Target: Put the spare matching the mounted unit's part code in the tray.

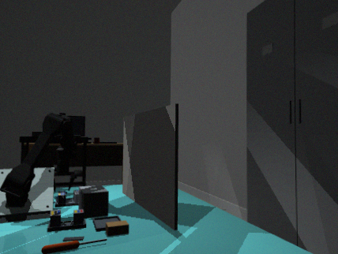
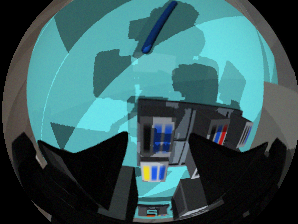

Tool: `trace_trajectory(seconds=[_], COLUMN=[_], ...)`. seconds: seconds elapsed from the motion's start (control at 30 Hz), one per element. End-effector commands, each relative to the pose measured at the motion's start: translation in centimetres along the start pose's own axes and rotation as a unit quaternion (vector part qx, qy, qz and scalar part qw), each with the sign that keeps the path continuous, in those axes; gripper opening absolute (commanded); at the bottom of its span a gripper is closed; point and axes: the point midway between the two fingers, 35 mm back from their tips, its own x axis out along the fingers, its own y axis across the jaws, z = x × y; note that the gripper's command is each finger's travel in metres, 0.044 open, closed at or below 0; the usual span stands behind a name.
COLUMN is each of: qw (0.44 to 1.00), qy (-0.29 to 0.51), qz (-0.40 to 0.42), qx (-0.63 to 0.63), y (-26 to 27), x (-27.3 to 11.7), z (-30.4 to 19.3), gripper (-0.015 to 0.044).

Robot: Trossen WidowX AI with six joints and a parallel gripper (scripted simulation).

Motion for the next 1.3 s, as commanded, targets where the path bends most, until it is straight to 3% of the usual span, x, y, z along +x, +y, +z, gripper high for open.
trace_trajectory(seconds=[0.0, 0.83, 1.0, 1.27], qw=[1.0, 1.0, 1.0, 1.0], qy=[0.004, 0.004, 0.003, 0.003], qz=[-0.002, -0.002, 0.001, 0.001], qx=[-0.003, -0.002, -0.001, -0.001], y=[0.0, 0.2, 0.2, 0.2], x=[0.8, 3.8, 3.7, 3.7], z=[-0.1, -0.3, -0.3, -0.3], gripper=[0.03, 0.03, 0.0169, 0.0096])
